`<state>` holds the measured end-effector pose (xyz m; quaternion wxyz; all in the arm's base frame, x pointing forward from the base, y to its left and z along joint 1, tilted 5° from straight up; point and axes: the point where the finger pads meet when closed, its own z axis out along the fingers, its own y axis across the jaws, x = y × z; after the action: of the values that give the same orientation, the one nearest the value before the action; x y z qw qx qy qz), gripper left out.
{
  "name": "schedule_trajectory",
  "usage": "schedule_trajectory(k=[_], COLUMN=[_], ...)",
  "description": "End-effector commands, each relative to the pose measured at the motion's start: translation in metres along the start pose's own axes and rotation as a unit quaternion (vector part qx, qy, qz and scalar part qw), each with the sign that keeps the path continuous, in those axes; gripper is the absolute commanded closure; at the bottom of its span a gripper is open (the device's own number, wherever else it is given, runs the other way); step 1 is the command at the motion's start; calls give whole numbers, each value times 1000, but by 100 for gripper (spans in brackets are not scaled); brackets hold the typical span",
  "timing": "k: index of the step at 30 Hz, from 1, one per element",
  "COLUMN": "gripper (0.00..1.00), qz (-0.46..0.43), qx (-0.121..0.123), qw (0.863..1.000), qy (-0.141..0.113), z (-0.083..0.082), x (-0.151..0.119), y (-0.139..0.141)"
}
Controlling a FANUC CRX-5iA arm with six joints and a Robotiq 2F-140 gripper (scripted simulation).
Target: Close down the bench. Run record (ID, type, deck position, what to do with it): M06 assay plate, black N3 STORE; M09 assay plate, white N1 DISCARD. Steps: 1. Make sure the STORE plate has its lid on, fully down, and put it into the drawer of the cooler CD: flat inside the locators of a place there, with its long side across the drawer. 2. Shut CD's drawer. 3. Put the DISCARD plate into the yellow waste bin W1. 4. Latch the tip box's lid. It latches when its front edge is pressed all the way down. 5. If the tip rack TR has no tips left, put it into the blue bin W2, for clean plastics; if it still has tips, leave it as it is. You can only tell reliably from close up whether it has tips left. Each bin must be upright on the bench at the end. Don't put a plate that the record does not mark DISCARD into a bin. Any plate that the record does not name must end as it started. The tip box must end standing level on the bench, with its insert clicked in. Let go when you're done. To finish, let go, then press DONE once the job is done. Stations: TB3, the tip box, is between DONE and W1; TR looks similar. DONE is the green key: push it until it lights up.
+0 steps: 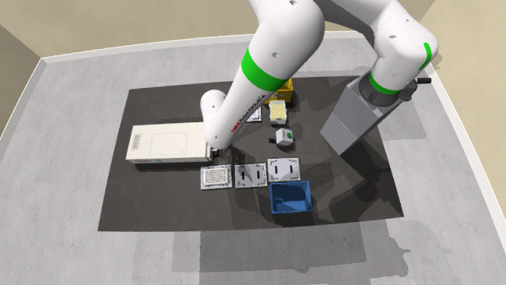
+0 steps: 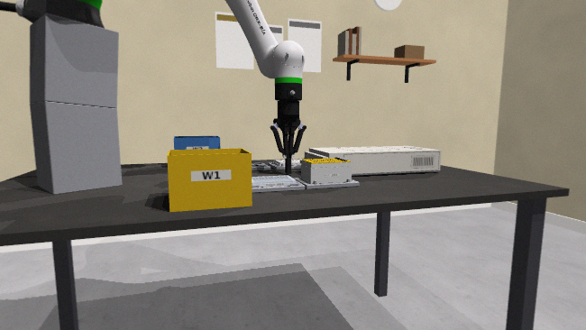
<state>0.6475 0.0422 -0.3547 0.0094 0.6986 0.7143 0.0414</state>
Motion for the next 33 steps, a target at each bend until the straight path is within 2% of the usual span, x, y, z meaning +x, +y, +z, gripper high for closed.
schedule_trajectory(k=[1,20,33], gripper=[90,90,90], qz=[0,0,0], qx=[-1,-1,-1], qw=[1000,1000,1000], qy=[0,0,0], z=[-1,-2,-20], x=[0,0,0], y=[-4,-8,-8])
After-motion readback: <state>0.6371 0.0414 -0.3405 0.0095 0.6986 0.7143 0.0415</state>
